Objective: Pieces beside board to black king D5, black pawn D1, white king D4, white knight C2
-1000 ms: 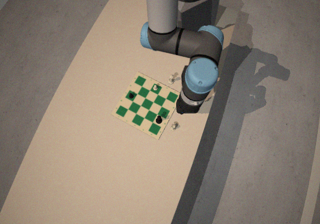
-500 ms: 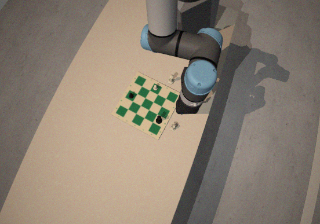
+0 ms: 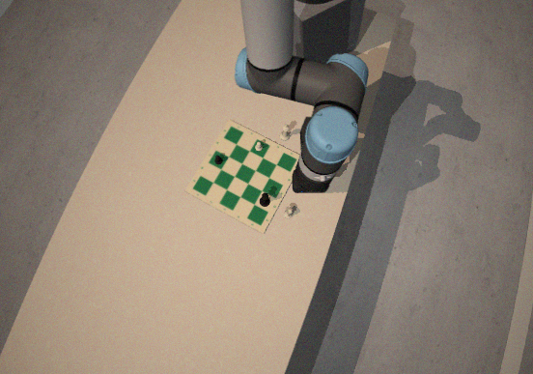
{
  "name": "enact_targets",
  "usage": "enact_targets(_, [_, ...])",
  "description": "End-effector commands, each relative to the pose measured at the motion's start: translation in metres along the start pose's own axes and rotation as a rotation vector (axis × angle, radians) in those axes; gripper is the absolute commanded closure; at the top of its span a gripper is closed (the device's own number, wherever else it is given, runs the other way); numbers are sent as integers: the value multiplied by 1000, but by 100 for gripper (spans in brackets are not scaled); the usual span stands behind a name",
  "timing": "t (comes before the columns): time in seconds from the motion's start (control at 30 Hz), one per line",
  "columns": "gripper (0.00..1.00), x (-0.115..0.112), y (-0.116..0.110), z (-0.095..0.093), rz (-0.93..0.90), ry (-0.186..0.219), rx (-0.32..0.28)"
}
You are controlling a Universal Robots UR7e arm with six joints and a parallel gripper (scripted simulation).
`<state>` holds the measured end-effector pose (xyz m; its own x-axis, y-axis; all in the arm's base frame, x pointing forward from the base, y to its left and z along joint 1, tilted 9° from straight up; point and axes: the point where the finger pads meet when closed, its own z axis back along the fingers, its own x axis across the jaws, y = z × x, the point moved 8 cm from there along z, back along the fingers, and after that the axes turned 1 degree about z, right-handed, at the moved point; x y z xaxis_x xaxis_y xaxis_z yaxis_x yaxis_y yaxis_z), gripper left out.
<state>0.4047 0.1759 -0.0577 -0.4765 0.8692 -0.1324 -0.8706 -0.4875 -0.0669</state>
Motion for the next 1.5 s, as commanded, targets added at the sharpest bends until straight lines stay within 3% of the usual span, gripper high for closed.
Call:
enact_targets(0.0, [32, -1, -2, -10, -1, 1, -5])
enact_targets(0.5, [32, -1, -1, -20, -1, 1, -4])
enact_targets(1.47, [32, -1, -1, -20, -1, 1, -4])
